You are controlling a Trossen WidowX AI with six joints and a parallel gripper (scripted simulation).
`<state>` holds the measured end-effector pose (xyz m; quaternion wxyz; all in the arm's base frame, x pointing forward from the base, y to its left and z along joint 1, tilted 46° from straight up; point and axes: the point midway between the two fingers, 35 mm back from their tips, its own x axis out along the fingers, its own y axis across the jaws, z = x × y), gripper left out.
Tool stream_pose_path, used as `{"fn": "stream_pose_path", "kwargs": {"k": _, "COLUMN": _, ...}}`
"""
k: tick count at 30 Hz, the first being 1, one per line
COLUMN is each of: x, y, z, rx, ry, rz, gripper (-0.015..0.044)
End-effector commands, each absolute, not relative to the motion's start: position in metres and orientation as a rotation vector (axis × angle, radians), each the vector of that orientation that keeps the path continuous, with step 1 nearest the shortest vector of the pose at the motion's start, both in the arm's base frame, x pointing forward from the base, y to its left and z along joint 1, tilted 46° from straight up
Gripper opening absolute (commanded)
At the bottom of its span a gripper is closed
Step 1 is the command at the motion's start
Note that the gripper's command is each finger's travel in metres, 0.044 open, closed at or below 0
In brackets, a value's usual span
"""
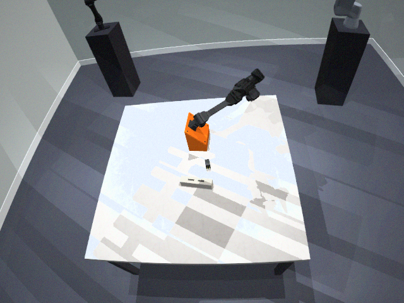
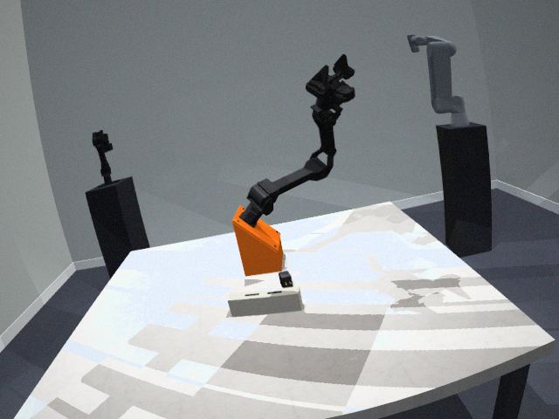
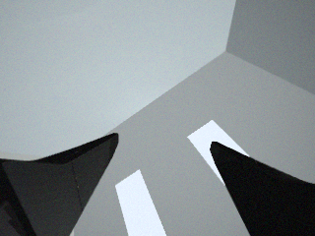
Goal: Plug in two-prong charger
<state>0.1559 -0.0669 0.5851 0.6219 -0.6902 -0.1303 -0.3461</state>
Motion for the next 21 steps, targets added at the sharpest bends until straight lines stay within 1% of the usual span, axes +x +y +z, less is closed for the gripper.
{"fn": "stream_pose_path", "kwargs": {"k": 1, "x": 0.196, "y": -0.076, "z": 0.554, "rx": -1.497, "ry": -0.257, "rz": -0.625, "gripper": 0.0440}}
{"fn": "stream_pose_path", "kwargs": {"k": 11, "x": 0.274, "y": -0.075, "z": 0.471, "rx": -1.260, "ry": -0.137, "rz": -0.254, "gripper": 0.0440}}
{"fn": "stream_pose_path", "kwargs": {"k": 21, "x": 0.327, "y": -0.051, "z": 0.377, "rx": -0.994, "ry": 0.025, "rz": 0.079, "gripper": 0.0440}}
